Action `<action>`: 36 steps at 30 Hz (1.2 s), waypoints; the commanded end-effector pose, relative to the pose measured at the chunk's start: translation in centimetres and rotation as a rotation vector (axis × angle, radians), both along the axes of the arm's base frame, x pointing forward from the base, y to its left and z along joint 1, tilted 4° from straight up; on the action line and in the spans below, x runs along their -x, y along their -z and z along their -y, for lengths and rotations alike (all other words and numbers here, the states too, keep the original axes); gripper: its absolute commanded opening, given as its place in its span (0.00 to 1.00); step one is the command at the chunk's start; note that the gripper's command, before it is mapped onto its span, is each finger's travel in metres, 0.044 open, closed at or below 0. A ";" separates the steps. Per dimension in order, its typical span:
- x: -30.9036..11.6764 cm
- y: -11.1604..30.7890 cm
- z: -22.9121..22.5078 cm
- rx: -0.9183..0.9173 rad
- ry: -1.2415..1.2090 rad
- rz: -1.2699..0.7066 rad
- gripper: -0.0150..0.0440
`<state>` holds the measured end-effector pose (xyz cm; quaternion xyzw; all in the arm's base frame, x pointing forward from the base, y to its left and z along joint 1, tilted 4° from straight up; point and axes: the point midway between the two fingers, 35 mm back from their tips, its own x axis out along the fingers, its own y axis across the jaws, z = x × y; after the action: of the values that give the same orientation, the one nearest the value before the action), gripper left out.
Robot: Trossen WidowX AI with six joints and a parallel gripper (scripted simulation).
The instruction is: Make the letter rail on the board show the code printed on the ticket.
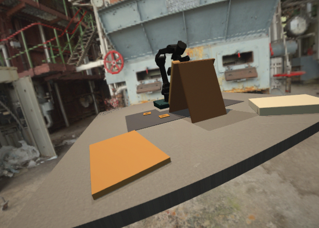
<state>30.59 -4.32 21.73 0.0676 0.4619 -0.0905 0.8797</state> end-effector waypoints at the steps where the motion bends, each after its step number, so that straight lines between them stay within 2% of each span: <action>1: -0.7 0.1 -1.0 -0.035 0.002 -0.230 0.25; 36: -1.6 0.6 -0.8 -0.036 0.002 -0.236 0.25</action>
<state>31.92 -3.47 21.35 0.0733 0.5619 -0.0897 0.8190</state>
